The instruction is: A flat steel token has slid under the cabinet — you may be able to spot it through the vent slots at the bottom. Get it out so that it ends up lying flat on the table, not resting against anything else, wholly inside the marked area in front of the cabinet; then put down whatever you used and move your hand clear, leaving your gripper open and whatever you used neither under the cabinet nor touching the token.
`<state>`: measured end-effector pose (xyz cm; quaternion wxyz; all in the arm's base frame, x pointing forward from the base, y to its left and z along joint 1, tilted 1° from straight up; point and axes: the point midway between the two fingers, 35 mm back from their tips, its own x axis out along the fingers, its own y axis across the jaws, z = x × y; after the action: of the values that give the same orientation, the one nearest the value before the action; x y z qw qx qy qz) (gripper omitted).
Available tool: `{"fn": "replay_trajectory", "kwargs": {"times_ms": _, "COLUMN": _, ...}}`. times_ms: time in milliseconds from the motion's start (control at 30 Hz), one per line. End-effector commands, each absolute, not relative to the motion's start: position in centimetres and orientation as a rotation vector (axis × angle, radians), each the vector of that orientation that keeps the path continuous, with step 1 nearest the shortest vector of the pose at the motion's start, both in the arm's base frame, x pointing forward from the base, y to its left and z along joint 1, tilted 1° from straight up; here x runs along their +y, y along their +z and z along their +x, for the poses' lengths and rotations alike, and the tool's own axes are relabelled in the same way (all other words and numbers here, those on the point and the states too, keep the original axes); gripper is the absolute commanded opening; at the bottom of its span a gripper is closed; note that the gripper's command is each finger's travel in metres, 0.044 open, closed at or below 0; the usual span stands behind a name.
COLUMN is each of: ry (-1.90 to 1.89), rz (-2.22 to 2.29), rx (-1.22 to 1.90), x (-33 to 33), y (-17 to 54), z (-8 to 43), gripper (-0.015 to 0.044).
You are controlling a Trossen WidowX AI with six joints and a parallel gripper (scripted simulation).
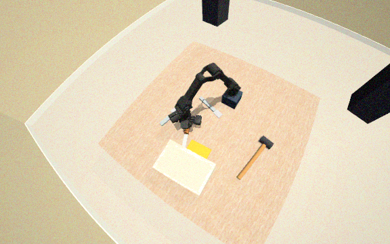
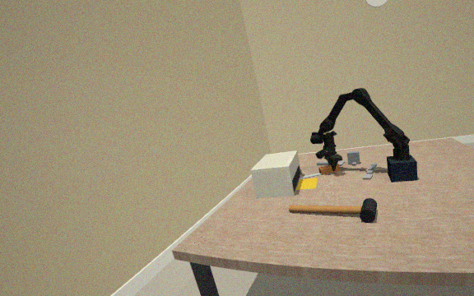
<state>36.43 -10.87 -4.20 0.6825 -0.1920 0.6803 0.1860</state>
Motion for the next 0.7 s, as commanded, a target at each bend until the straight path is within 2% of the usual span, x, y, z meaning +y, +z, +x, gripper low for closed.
{"fn": "replay_trajectory", "kwargs": {"times_ms": 0, "ry": 0.415, "rz": -0.432, "rx": 1.524, "x": -10.5, "y": -4.2, "z": 37.1, "gripper": 0.0}}
{"fn": "replay_trajectory", "kwargs": {"times_ms": 667, "ry": 0.415, "rz": -0.432, "rx": 1.523, "x": -9.2, "y": -4.1, "z": 39.2, "gripper": 0.0}}
